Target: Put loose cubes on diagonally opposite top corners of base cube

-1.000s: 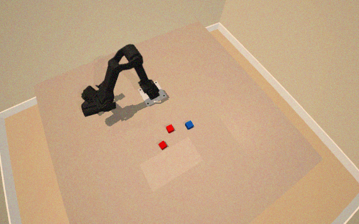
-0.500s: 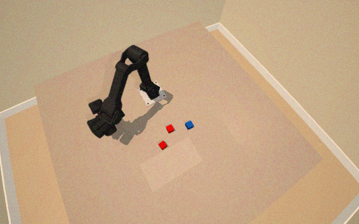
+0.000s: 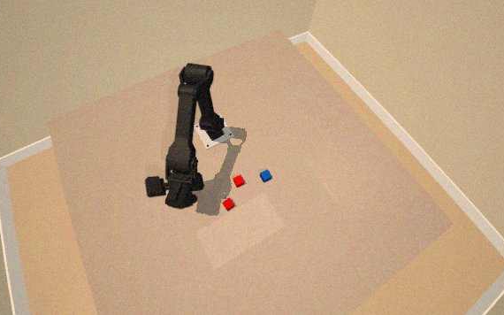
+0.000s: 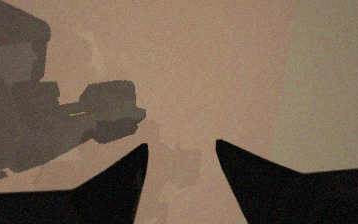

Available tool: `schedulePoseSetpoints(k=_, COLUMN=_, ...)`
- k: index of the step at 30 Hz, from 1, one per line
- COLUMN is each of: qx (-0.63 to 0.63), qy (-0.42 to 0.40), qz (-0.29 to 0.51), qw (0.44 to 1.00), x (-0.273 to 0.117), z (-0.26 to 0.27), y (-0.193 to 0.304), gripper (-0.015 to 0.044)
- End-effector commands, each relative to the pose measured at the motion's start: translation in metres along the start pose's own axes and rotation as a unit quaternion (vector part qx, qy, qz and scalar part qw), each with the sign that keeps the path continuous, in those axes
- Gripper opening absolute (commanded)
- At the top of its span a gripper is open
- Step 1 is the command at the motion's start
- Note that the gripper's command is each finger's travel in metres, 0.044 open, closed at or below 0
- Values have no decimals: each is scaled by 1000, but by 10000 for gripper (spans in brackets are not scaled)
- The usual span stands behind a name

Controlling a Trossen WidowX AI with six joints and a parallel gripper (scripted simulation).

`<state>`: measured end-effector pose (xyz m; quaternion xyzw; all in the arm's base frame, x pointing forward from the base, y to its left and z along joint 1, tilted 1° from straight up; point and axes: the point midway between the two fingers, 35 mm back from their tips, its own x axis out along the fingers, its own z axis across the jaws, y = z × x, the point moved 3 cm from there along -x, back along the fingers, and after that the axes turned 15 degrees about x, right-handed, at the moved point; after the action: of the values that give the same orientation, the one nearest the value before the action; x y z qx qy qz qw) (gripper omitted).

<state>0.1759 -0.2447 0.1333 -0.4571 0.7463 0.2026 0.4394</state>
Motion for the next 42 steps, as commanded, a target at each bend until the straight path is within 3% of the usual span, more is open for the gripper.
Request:
schedulePoseSetpoints(k=1, qx=-122, qy=-43, qz=-32, qw=991, x=-27, z=24, y=-9, gripper=265)
schedulePoseSetpoints(k=10, qx=-439, qy=-135, qz=-103, qw=883, x=-92, z=92, y=-6, gripper=265)
schedulePoseSetpoints(k=21, qx=-727, qy=-204, qz=-193, qw=626, x=-170, z=152, y=35, gripper=265)
schedulePoseSetpoints(k=28, qx=-731, qy=-205, qz=-194, qw=621, x=-170, z=154, y=36, gripper=265)
schedulePoseSetpoints(k=37, qx=-731, qy=-205, qz=-194, qw=621, x=-122, z=184, y=39, gripper=265)
schedulePoseSetpoints(k=42, qx=-731, qy=-205, qz=-194, qw=621, x=-118, z=187, y=39, gripper=265)
